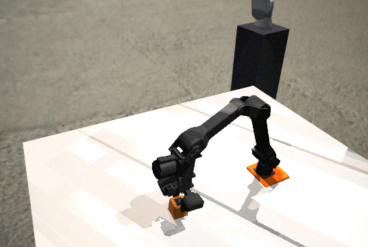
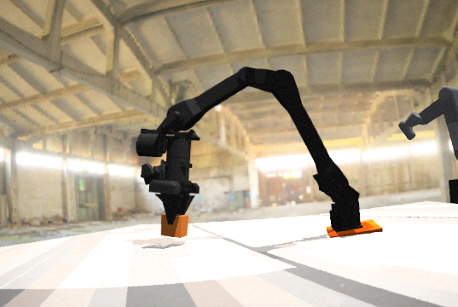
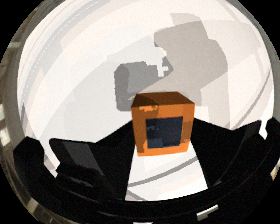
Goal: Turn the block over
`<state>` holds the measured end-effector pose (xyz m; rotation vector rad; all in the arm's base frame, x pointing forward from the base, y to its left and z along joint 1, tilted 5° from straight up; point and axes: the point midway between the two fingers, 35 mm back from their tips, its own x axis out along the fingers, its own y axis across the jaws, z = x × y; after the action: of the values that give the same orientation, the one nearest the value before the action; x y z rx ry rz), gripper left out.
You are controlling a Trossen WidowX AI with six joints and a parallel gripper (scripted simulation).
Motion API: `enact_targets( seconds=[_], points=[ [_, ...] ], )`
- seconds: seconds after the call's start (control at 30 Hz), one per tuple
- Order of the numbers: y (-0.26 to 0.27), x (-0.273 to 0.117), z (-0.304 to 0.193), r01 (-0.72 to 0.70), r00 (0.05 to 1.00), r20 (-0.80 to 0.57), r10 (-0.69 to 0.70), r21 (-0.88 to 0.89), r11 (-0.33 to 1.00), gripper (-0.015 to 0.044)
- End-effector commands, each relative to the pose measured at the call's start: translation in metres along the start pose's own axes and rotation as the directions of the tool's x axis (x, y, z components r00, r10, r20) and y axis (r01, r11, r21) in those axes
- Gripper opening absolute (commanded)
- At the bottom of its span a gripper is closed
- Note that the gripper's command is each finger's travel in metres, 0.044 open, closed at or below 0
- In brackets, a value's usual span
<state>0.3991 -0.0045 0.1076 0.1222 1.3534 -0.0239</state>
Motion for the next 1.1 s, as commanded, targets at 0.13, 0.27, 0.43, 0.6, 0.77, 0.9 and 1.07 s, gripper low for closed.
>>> enact_targets(
  seconds=[0.13,0.27,0.43,0.6,0.77,0.9,1.07],
  points=[
    [-0.0005,0.0007,0.0003,0.006,0.992,0.122,-0.006,0.004,1.0,0.0],
    [-0.0005,0.0012,-0.0004,0.005,0.984,0.178,-0.006,0.004,1.0,0.0],
    [-0.0005,0.0013,-0.002,0.005,0.969,0.246,-0.006,0.005,1.0,0.0],
    [-0.0006,0.0009,-0.0044,0.003,0.95,0.313,-0.005,0.006,1.0,0.0],
    [-0.0006,0.0001,-0.0072,0.001,0.929,0.37,-0.004,0.008,1.0,0.0],
    [-0.0006,0.0,-0.0073,0.001,0.928,0.372,-0.004,0.008,1.0,0.0],
    [-0.0005,0.0086,-0.0034,0.003,0.905,0.426,-0.005,0.006,1.0,0.0]
  ],
)
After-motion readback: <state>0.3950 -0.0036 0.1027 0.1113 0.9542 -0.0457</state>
